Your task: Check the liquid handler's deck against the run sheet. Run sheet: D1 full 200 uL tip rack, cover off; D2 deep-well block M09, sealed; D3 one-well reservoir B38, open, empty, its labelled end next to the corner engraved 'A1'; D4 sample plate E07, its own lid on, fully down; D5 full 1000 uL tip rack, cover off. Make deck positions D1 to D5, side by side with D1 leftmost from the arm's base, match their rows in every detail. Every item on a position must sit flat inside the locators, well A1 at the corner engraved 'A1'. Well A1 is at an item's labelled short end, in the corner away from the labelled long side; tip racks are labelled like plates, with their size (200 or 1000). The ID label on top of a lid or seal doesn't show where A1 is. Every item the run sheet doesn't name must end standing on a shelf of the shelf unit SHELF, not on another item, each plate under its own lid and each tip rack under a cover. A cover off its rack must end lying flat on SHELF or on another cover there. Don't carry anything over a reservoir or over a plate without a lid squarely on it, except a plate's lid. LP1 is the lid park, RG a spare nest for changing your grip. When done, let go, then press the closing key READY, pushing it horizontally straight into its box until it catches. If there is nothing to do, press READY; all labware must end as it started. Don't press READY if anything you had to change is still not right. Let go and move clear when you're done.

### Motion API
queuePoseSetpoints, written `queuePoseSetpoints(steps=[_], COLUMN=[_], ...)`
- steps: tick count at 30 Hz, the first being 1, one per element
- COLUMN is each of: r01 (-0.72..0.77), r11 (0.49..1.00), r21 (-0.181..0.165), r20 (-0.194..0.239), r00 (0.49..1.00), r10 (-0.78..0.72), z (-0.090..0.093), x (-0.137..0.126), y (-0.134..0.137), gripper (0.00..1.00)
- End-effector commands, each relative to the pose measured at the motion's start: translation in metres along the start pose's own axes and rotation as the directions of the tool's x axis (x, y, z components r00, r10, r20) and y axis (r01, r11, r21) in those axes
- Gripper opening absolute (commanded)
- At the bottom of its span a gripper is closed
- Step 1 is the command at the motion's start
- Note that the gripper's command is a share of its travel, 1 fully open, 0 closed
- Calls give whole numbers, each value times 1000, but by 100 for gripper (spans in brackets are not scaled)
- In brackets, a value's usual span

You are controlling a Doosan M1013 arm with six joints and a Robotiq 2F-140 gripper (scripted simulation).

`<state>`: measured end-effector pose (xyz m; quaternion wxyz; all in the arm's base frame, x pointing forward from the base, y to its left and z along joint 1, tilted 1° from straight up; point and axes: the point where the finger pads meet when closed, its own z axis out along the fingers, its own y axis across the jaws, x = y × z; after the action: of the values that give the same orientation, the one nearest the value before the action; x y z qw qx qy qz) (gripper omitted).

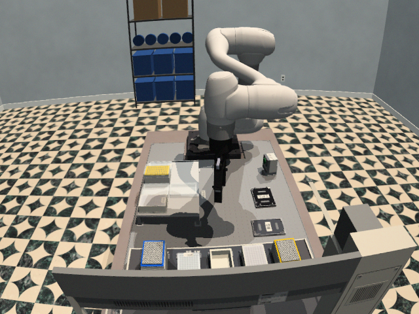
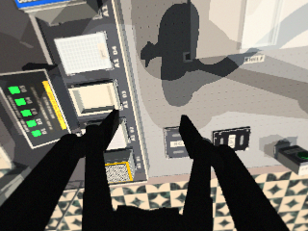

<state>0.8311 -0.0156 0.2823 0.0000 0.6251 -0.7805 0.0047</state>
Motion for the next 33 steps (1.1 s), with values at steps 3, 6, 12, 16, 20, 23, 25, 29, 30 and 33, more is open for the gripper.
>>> queuePoseSetpoints(steps=[3,6,12,16,20,23,25,29,30,33], r01=[-78,-138,-255,-313,-369,-424,-460,-530,-547,-580], r11=[997,990,967,950,929,905,888,848,837,815], r21=[2,2,2,2,2,2,2,2,2,2], r20=[0,0,0,0,0,1,1,1,1,1], r00=[997,990,967,950,929,905,888,848,837,815], r10=[78,138,255,313,369,424,460,530,547,580], z=[-1,-1,-1,-1,-1,-1,-1,-1,-1,-1], x=[0,0,0,0,0,0,0,0,0,0], y=[0,0,0,0,0,0,0,0,0,0], gripper=[66,66,66,66,66,66,66,66,66,66])
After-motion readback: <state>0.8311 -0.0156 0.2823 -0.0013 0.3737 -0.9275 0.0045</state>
